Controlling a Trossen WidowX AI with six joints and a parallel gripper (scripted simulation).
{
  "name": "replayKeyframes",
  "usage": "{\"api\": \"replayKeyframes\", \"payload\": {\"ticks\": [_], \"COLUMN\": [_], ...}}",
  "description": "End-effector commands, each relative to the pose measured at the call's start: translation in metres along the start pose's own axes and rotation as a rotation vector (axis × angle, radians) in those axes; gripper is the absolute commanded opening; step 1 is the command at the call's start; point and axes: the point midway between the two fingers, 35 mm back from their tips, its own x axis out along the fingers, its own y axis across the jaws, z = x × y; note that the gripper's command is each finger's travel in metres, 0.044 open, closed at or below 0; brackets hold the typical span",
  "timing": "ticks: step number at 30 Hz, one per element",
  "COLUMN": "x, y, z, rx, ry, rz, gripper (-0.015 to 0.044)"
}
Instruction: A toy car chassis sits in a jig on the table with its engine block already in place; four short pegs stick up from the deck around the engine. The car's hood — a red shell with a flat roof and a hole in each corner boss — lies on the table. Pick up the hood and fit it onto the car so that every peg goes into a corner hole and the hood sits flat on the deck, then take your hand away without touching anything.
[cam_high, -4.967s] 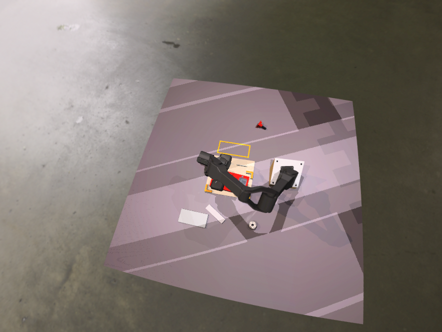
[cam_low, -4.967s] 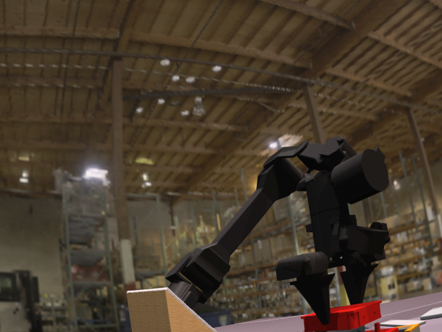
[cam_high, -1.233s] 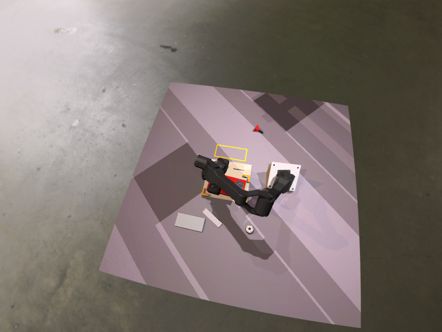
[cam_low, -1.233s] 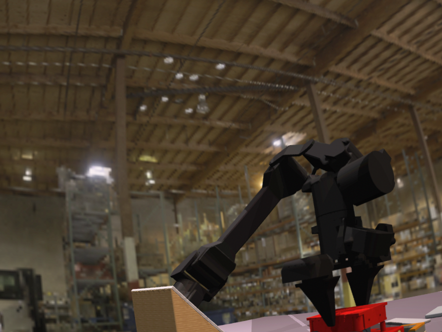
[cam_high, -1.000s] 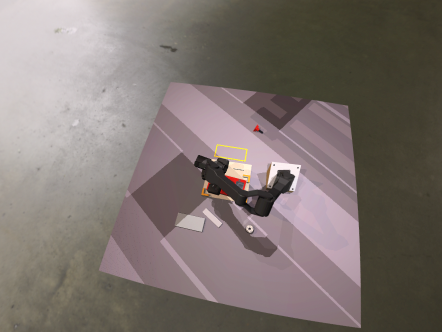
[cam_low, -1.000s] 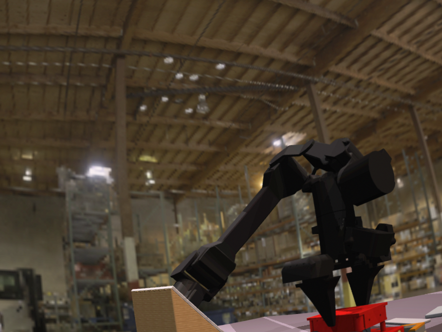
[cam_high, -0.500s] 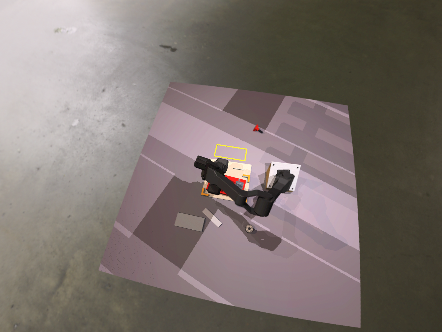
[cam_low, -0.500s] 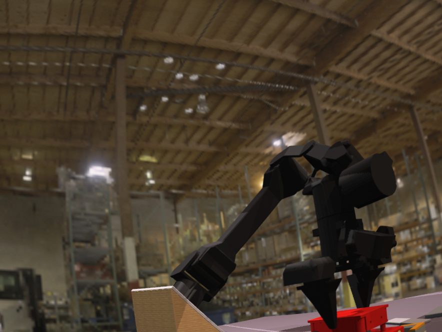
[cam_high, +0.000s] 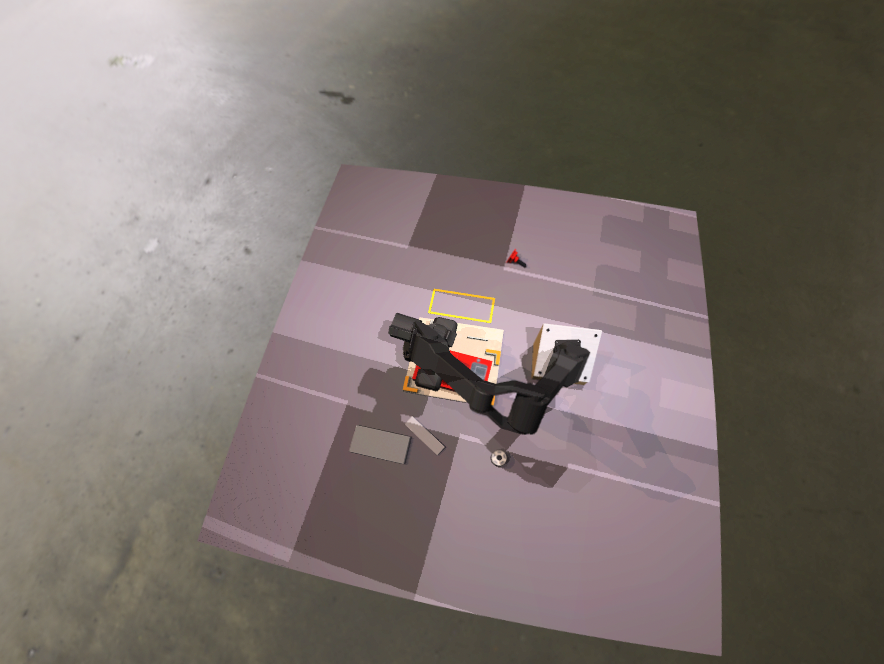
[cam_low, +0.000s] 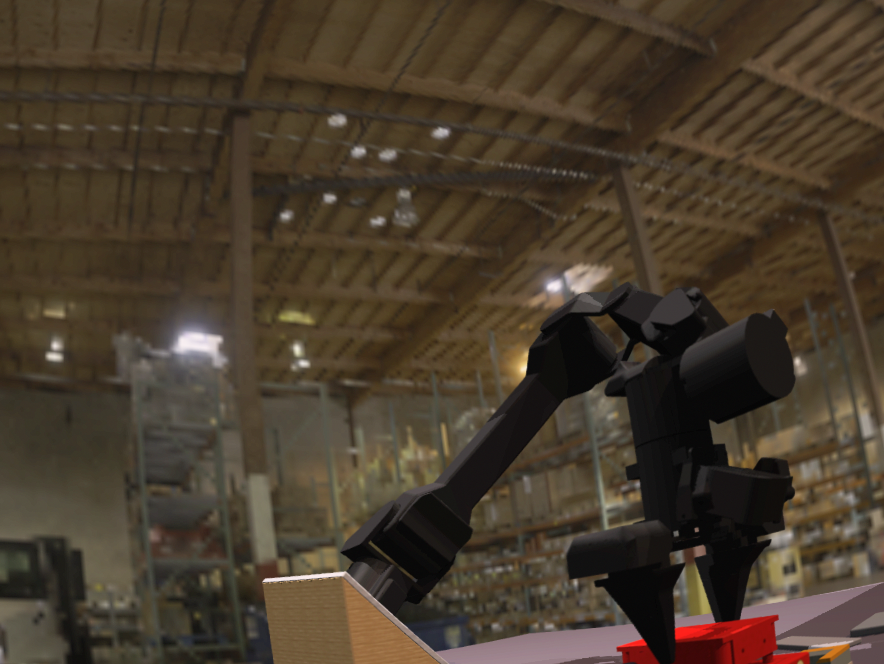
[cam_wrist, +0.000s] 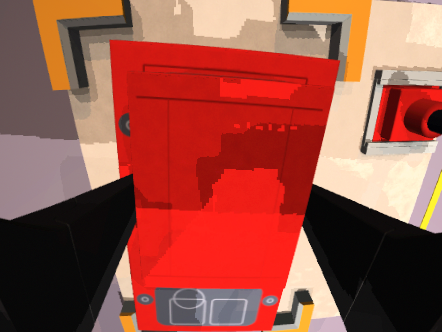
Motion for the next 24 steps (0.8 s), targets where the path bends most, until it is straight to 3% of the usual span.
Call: {"api": "replayKeyframes", "payload": {"ticks": [1,16,24], "x": [0.0031,0.0047,0.0054], "y": [0.0005,0.0008,0.0006], "z": [-0.0013,-0.0004,-0.0005], "rx": [0.004,-0.005,-0.005], "ry": [0.005,0.003,0.003], "rz": [0.001,-0.003,-0.003], "gripper": [0.0,0.0,0.021]}}
